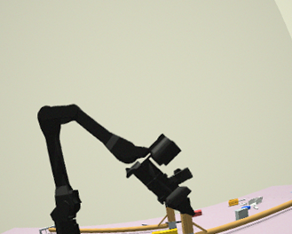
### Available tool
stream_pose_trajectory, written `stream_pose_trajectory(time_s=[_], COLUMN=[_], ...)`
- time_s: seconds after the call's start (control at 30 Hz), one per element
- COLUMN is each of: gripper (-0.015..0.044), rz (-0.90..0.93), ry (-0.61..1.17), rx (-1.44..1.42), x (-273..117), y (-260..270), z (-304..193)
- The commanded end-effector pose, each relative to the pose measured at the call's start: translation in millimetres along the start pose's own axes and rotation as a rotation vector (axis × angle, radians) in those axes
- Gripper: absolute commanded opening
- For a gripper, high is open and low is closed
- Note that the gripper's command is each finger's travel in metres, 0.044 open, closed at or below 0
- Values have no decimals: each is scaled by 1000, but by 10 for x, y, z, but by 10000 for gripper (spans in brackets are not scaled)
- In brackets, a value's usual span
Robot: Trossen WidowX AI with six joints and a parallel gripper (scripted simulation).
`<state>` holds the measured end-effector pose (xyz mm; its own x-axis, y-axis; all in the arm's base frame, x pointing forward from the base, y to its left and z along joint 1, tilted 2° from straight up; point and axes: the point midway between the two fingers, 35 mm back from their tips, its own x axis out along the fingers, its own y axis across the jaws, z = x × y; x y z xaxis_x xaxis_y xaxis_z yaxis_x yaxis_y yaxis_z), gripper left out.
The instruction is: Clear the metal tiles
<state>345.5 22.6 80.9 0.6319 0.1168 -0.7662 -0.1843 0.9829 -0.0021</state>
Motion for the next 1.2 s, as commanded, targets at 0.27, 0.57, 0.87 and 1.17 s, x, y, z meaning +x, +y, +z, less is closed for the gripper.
stream_pose_trajectory(time_s=[0.27, 0.57, 0.87, 1.17], gripper=[0, 0, 0, 0], rz=[-8, -10, -10, -10], ry=[-17, -18, -20, -21], rx=[7, 9, 9, 9], x=[112, 184, 262, 360], y=[29, 84, 59, 40], z=[184, 254, 374, 508])
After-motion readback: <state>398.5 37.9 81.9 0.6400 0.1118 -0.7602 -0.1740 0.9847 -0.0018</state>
